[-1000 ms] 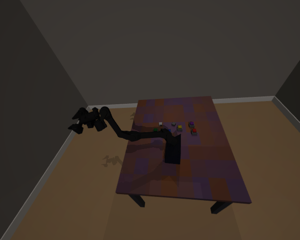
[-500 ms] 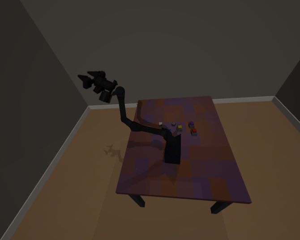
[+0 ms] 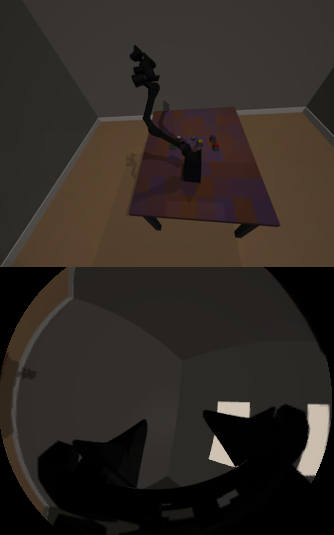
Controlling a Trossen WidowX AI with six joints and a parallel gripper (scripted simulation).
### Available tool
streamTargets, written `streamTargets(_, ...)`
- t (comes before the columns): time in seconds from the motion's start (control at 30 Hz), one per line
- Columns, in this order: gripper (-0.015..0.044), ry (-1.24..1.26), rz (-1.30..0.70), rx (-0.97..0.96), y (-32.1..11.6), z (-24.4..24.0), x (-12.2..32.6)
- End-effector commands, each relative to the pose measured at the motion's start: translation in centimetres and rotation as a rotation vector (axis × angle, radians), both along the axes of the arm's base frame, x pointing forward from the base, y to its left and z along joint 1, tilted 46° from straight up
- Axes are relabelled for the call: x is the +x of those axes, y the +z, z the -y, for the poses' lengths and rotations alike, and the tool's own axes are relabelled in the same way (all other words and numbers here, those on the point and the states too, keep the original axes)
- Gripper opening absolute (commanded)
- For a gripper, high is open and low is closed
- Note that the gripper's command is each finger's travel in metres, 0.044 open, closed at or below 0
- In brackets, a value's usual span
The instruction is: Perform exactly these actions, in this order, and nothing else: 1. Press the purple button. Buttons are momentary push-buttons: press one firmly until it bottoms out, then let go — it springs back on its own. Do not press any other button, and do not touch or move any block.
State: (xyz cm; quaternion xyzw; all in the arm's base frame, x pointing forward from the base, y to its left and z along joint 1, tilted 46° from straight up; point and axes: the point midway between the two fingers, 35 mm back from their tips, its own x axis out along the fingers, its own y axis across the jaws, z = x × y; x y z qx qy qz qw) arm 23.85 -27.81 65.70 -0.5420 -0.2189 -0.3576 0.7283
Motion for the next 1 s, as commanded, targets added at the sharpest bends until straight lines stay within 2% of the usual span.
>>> streamTargets(0.0, 0.0400, 0.010, -0.122, 0.152, -5.1, 4.5, 3.5)
streamTargets(0.27, 0.0400, 0.038, -0.384, 0.487, -18.1, 11.4, 9.4)
streamTargets(0.5, 0.0400, 0.078, -0.626, 0.787, -31.3, 14.1, 12.7)
streamTargets(0.73, 0.0400, 0.135, -0.881, 1.102, -45.1, 13.3, 13.7)
streamTargets(0.97, 0.0400, 0.211, -1.154, 1.445, -58.2, 8.8, 12.3)
